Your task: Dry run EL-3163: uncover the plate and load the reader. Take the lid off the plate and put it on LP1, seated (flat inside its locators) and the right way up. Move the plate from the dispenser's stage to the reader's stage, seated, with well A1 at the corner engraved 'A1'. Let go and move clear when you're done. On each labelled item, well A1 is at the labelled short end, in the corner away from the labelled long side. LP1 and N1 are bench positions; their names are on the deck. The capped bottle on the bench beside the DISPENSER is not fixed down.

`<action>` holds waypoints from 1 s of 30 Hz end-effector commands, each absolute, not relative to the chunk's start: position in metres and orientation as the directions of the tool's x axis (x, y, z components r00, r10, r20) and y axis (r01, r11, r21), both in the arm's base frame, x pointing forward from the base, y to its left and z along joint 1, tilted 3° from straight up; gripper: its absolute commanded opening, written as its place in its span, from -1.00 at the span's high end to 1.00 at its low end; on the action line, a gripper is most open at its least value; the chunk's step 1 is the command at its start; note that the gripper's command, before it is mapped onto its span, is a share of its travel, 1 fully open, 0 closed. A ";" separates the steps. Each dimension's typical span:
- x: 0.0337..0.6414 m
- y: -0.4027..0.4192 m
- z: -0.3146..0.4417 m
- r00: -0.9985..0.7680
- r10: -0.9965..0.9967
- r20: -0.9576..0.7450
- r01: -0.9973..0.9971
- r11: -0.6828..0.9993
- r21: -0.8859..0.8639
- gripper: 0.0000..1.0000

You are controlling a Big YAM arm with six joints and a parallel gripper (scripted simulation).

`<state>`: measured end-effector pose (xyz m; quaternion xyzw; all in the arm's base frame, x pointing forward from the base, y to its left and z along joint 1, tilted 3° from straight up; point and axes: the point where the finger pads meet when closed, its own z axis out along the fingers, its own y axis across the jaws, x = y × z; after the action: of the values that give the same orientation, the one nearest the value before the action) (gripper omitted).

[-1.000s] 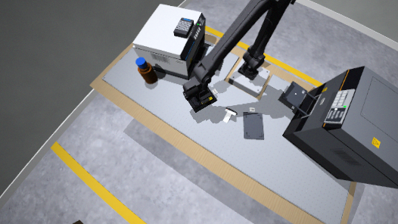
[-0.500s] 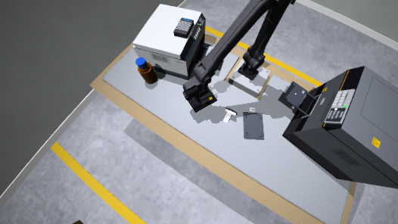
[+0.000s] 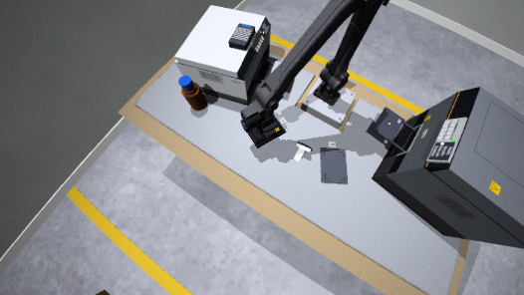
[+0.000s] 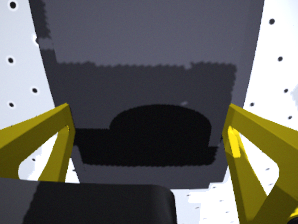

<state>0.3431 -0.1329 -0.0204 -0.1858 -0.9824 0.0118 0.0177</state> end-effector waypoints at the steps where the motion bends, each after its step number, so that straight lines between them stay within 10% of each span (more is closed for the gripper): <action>1: 0.338 -0.134 -0.026 -0.932 0.358 0.060 0.357 0.934 -0.031 -0.71; 30: 0.366 -0.144 -0.004 -0.933 0.358 -0.030 0.359 0.933 -0.031 -0.71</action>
<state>0.3425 -0.1327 -0.0212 -0.1858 -0.9823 0.0115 0.0195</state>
